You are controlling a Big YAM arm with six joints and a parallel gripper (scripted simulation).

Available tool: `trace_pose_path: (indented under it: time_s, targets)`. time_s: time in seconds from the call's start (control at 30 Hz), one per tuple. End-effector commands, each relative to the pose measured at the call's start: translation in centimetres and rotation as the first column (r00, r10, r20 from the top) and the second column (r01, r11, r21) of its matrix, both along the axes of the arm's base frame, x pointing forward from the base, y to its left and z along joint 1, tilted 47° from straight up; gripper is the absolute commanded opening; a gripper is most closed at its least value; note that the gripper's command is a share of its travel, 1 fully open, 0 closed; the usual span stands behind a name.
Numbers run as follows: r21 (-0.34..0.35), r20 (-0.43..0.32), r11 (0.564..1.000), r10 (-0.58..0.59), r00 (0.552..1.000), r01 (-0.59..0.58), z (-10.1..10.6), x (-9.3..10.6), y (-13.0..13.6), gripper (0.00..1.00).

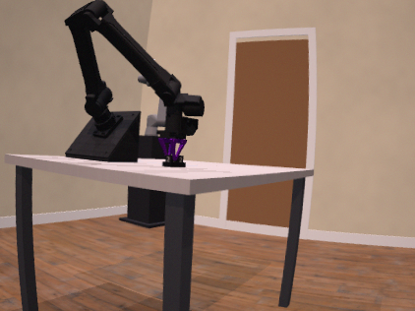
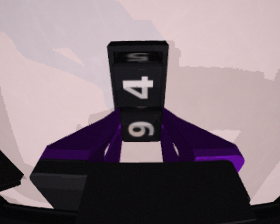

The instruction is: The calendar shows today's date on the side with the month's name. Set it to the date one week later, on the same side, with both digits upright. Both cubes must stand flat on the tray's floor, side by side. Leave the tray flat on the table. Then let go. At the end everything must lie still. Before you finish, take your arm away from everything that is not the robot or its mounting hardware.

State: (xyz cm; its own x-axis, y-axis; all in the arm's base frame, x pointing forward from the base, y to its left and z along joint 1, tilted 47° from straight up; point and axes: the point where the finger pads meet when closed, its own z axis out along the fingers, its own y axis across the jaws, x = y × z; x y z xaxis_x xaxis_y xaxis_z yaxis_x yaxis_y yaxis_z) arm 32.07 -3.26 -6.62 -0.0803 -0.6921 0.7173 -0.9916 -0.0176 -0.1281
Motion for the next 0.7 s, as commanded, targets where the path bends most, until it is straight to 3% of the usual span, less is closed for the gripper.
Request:
trace_pose_path:
  time_s: [0.0,0.67]
  targets:
    - [-0.003,-0.012,1.000,0.007,1.000,-0.007,-0.44,-0.26,-0.20,0.25]
    - [-0.005,-0.017,1.000,0.020,1.000,-0.020,0.01,-0.44,0.52,0.25]
